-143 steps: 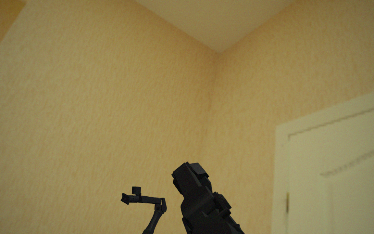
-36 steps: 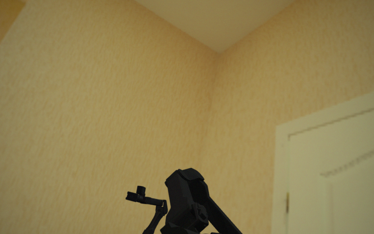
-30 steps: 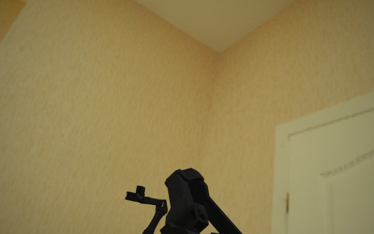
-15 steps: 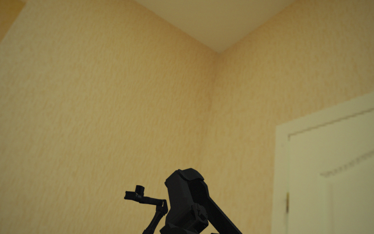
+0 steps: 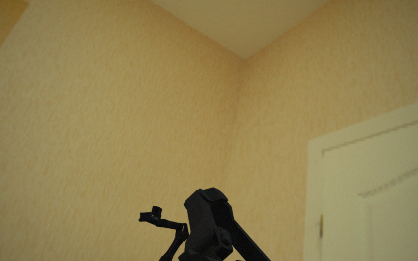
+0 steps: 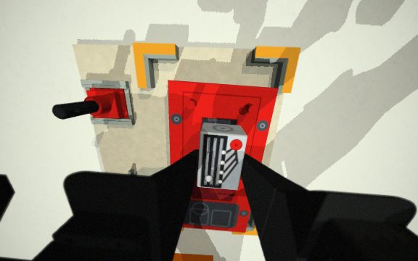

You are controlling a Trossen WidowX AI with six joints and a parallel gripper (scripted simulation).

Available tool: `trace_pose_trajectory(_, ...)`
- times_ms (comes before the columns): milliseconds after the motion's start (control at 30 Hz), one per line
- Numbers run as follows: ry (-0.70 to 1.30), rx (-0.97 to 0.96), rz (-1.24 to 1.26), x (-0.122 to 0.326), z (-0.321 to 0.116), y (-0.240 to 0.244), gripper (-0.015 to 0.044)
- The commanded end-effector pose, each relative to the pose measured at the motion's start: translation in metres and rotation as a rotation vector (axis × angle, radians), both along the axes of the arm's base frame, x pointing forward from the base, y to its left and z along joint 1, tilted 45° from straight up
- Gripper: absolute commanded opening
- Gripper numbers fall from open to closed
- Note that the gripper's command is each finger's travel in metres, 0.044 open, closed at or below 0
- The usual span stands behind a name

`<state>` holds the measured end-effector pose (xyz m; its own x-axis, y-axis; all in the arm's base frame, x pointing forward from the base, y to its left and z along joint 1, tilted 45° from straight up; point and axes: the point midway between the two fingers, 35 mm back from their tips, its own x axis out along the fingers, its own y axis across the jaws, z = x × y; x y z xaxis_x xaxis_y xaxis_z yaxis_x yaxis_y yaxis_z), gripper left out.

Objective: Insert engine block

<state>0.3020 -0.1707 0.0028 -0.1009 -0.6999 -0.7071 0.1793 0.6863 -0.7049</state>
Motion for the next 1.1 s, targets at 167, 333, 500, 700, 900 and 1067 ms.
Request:
trace_pose_trajectory(167, 0.01, -0.002, 0.01, 0.0, -0.0001, -0.0004, 0.0158)
trace_pose_trajectory(333, 0.01, -0.002, 0.01, 0.0, -0.0001, -0.0004, 0.0158)
trace_pose_trajectory(500, 0.003, -0.003, 0.004, 0.0, -0.0002, -0.0005, 0.0158)
trace_pose_trajectory(700, -0.004, -0.004, -0.003, -0.0001, -0.0004, -0.0006, 0.0158)
trace_pose_trajectory(900, -0.001, -0.004, 0.0, -0.0001, -0.0004, -0.0007, 0.0158)
trace_pose_trajectory(1067, 0.004, -0.003, 0.005, -0.0001, -0.0005, -0.0007, 0.0158)
